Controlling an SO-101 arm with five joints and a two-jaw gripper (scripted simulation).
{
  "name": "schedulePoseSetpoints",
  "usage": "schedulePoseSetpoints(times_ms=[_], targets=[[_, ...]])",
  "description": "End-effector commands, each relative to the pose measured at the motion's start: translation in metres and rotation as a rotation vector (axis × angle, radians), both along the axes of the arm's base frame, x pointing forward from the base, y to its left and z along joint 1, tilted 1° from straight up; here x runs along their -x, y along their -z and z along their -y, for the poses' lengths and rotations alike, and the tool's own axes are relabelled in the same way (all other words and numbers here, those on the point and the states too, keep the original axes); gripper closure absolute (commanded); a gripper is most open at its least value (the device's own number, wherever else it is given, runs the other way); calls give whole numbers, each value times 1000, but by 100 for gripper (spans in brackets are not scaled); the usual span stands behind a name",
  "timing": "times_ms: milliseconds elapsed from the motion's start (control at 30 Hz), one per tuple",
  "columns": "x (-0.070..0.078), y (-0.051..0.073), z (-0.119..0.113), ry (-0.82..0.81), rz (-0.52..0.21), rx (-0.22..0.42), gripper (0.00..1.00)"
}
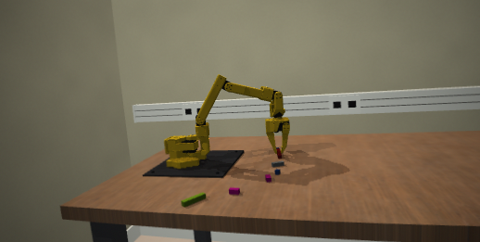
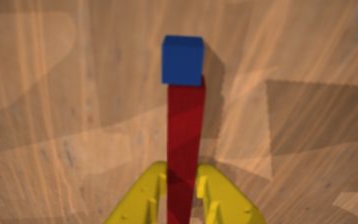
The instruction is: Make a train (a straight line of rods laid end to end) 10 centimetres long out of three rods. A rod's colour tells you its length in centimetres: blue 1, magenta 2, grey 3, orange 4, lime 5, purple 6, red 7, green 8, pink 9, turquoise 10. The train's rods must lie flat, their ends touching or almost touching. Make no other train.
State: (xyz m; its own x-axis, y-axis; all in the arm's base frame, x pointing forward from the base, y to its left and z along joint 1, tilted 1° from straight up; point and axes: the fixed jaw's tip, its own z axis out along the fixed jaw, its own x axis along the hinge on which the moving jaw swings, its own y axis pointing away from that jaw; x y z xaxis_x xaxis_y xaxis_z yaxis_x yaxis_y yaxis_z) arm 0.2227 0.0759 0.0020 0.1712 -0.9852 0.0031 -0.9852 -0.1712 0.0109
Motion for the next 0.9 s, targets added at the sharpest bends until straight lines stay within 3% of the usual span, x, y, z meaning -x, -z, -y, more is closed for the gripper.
schedulePoseSetpoints(times_ms=[0,867], targets=[[3,2,-1,3,-15,4,94],[3,2,-1,3,-15,4,83]])
